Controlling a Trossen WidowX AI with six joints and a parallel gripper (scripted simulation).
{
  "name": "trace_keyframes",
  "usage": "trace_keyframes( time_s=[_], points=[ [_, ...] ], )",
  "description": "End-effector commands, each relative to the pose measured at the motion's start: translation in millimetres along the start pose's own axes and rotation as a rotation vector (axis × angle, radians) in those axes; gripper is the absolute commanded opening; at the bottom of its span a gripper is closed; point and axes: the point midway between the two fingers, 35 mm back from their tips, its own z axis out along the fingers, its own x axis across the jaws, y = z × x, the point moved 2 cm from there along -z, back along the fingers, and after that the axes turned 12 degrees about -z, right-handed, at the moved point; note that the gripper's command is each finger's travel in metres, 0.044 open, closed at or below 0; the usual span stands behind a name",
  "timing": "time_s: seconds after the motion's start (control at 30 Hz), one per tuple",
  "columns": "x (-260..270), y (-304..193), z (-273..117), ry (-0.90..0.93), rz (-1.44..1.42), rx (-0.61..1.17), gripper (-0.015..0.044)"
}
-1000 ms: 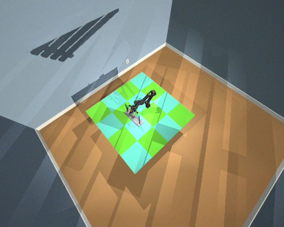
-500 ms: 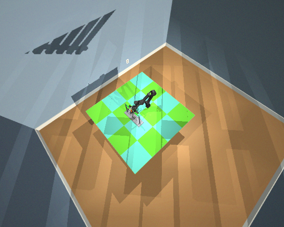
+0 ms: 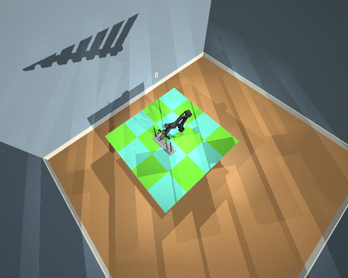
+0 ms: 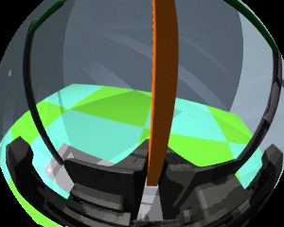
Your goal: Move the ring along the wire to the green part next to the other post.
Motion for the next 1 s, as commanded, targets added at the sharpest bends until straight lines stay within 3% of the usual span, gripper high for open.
trace_keyframes(
  time_s=[0.0, 0.97],
  points=[
    [3.3, 1.0, -0.7, -0.002, -0.003, -0.001, -0.015],
    [56.7, 17.9, 3.4, -0.135, 0.23, 0.02, -0.015]
  ],
)
